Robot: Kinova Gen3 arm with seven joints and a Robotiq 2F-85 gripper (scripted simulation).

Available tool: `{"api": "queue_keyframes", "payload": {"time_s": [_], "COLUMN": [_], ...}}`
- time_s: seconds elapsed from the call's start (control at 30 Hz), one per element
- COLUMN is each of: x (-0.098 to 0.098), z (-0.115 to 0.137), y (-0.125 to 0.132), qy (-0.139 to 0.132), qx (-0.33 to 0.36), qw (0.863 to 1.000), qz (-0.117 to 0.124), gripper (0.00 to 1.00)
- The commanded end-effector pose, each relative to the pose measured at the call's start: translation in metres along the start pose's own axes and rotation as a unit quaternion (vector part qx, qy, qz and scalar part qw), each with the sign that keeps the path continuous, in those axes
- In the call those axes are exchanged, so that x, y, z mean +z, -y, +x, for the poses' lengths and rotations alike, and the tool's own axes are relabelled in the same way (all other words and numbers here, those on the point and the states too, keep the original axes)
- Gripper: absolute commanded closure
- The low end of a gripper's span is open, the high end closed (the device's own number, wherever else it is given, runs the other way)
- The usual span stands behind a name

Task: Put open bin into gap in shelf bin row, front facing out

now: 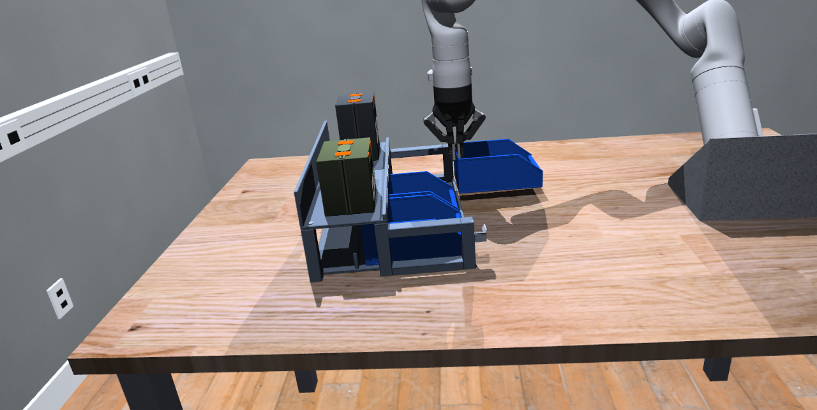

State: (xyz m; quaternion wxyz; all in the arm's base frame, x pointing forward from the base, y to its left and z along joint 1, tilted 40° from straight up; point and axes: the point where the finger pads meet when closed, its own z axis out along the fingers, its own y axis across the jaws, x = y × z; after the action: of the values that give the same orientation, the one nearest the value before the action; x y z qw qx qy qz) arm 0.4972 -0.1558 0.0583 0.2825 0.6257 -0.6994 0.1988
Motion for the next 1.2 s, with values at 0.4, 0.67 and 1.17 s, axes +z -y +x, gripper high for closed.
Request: {"api": "queue_keyframes", "payload": {"time_s": [0.4, 0.67, 1.17], "x": [-0.001, -0.001, -0.002], "z": [0.000, 0.000, 0.000], "y": [0.011, 0.011, 0.021], "qy": [0.000, 0.000, 0.000], "qx": [0.000, 0.000, 0.000], "qw": [1.000, 1.000, 1.000], "qz": [0.001, 0.001, 0.001], "gripper": [0.90, 0.90, 0.90]}}
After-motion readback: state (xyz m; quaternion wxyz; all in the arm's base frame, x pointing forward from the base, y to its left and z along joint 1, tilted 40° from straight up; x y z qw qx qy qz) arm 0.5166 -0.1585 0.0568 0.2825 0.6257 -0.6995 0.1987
